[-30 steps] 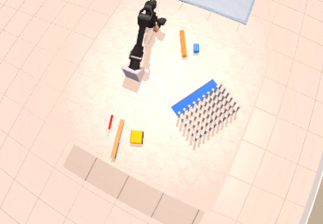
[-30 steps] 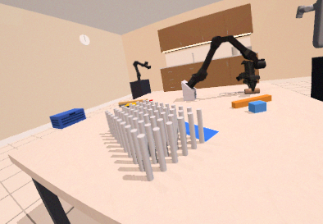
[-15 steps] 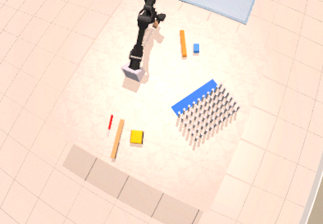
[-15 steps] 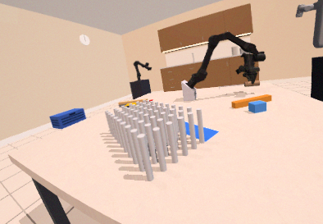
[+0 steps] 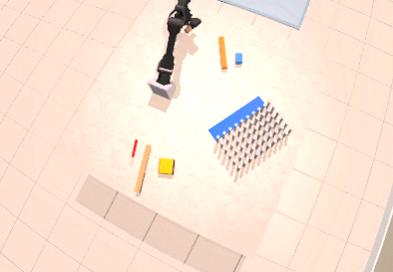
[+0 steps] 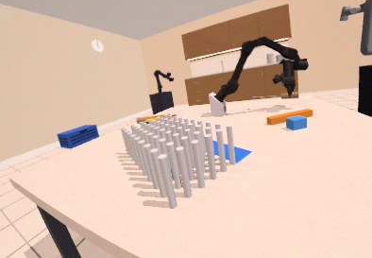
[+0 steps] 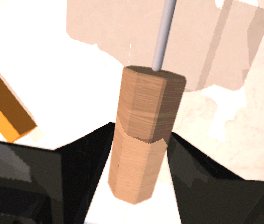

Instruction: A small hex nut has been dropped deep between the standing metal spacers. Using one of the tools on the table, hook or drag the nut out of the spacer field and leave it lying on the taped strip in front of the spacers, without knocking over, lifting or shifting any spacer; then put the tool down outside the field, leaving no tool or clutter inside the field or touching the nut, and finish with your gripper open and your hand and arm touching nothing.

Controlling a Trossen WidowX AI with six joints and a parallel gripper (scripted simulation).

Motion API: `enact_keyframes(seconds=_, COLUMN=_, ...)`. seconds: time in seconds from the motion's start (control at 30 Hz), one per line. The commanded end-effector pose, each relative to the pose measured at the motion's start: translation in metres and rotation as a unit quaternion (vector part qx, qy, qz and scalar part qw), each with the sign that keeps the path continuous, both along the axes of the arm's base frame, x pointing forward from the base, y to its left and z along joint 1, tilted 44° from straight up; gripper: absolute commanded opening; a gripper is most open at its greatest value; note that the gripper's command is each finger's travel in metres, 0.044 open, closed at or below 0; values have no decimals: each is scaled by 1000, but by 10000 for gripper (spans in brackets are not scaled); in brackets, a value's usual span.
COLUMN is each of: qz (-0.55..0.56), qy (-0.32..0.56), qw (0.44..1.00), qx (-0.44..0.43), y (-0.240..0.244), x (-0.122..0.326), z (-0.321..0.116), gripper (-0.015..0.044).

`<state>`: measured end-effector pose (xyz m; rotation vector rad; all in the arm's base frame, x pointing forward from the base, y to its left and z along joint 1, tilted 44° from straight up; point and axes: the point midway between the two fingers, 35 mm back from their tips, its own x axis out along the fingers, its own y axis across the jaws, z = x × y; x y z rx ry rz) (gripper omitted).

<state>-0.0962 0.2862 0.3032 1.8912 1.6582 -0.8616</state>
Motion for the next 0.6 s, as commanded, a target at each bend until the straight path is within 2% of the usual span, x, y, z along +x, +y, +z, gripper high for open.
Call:
enact_keyframes(seconds=0.0, qz=-49, qy=55, qw=997, qx=-11, y=1, x=0, z=1, gripper=0)
enact_keyframes(seconds=0.57, qz=-250, qy=243, qw=936, qx=-57, y=6, x=-1, z=2, gripper=0)
